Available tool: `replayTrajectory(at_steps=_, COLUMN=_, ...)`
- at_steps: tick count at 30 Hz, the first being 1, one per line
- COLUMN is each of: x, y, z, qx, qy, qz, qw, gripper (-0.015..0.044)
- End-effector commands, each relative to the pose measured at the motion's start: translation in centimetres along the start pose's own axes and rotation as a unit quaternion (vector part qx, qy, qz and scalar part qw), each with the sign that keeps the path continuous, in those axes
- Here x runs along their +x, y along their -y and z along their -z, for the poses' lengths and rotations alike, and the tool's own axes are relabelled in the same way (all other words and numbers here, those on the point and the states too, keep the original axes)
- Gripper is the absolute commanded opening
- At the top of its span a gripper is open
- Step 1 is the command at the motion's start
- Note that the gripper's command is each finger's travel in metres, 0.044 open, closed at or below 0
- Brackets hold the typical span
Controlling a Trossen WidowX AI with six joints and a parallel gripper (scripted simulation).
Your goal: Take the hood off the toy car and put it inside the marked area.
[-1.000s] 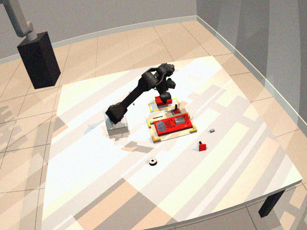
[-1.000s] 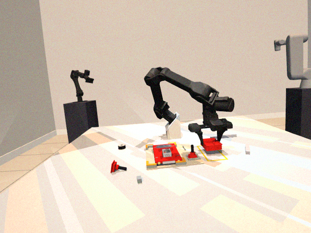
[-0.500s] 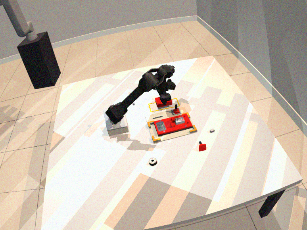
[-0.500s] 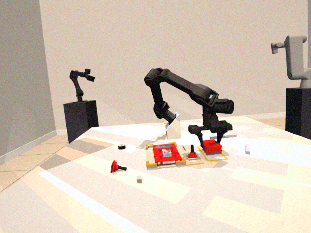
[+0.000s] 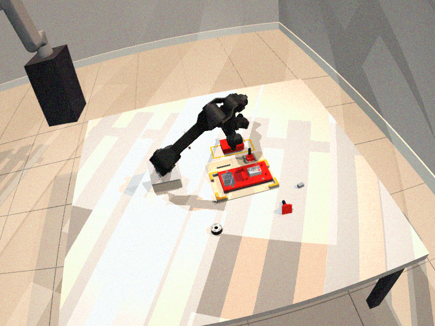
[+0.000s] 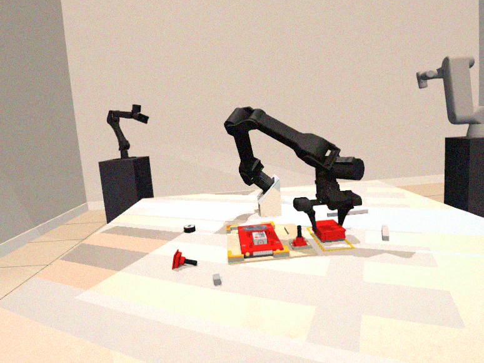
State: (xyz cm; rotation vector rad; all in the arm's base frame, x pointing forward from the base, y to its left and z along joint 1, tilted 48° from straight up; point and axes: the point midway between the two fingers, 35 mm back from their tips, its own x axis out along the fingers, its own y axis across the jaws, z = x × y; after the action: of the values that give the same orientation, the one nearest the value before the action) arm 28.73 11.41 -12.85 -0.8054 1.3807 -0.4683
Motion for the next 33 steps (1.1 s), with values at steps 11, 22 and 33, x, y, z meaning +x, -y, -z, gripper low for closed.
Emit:
replayTrajectory(at_steps=11, x=0.67, y=0.03, z=-0.03, qx=-0.003, qy=0.001, qz=0.001, qw=1.000, gripper=0.0000)
replayTrajectory(at_steps=22, x=0.79, y=0.02, z=0.00, qx=0.000, qy=0.000, qz=0.000, qw=1.000, gripper=0.0158)
replayTrajectory(at_steps=33, x=0.07, y=-0.04, z=-0.07, qx=0.000, qy=0.000, qz=0.000, qw=1.000, gripper=0.0440)
